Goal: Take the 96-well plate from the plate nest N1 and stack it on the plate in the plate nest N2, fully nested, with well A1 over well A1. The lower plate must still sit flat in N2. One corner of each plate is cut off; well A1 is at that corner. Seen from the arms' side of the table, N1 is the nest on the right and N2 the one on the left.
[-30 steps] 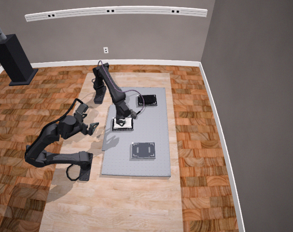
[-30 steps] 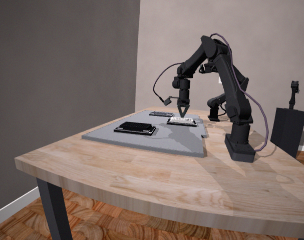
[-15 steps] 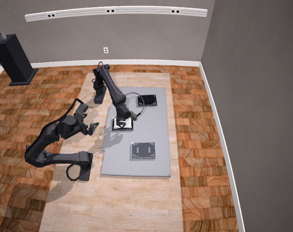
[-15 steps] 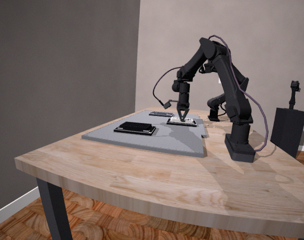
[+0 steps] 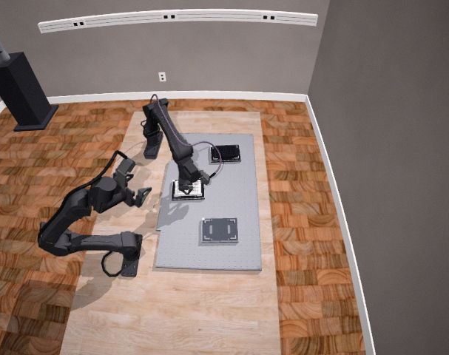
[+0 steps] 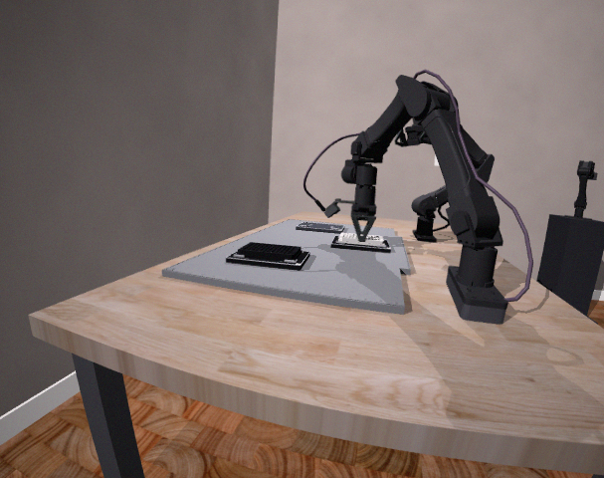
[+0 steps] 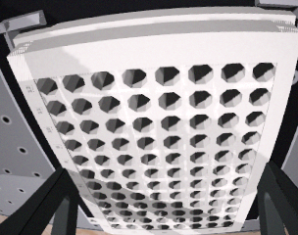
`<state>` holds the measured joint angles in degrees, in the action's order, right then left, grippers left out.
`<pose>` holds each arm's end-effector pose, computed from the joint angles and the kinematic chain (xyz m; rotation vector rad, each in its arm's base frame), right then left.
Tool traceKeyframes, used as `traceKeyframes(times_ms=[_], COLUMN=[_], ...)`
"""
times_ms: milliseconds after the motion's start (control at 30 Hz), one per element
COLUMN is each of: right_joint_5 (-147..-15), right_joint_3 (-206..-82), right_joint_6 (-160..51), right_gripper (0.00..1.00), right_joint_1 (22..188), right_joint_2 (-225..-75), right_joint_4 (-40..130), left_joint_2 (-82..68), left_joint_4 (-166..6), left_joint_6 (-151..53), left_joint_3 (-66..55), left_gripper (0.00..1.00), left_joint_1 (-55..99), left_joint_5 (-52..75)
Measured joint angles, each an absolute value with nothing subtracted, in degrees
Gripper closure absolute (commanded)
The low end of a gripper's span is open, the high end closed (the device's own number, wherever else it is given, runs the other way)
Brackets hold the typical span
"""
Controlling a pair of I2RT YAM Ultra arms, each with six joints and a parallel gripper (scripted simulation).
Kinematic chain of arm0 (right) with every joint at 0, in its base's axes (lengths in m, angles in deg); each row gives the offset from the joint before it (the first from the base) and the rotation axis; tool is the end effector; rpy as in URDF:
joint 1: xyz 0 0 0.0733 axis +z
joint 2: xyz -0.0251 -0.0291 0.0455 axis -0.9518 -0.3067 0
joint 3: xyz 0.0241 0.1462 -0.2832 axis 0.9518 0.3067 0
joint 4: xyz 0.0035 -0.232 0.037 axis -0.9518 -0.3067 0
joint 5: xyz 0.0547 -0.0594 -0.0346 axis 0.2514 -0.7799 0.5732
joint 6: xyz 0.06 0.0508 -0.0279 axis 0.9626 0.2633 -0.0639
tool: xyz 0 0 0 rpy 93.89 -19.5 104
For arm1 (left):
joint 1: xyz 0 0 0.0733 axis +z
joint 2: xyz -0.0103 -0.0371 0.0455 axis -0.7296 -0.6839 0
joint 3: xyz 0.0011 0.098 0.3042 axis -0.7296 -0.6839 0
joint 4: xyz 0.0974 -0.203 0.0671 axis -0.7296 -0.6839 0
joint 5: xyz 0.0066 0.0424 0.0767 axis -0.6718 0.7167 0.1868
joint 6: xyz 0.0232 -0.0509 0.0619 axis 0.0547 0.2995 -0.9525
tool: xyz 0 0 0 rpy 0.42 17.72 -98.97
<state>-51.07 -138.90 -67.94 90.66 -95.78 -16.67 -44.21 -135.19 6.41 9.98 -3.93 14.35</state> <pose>-0.0109 0.0409 0.3944 -0.9065 1.8286 0.6756 0.2513 -0.3061 0.1775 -0.1772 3.1359 0.0071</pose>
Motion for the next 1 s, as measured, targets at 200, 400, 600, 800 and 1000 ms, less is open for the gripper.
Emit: traceKeyframes(times_ms=[200,400,600,800,1000], right_joint_5=[-51.07,-51.07,-51.07,-51.07,-51.0], right_joint_3=[-138.9,-138.9,-138.9,-138.88,-137.94], right_joint_6=[-67.94,-67.94,-67.94,-67.9,-66.98], right_gripper=[0.0,0.0,0.0,0.0,0.0], right_joint_1=[90.66,90.66,90.66,90.68,89.7], right_joint_2=[-95.78,-95.78,-95.78,-95.78,-98.53], right_joint_4=[-16.67,-16.67,-16.67,-15.87,-4.22], left_joint_2=[-44.19,-44.15,-42.42,-42.22,-40.85], left_joint_4=[-135.23,-138.19,-142.4,-143.5,-143.61], left_joint_6=[6.45,6.63,6.72,5.1,-3.62], left_joint_3=[10.0,11.84,15.33,15.79,13.67], left_gripper=[0.22,0.22,0.22,0.22,0.22], left_joint_1=[-3.95,-3.95,-3.95,-3.69,2.97], left_joint_5=[14.33,14.29,14.27,14.11,13.72])
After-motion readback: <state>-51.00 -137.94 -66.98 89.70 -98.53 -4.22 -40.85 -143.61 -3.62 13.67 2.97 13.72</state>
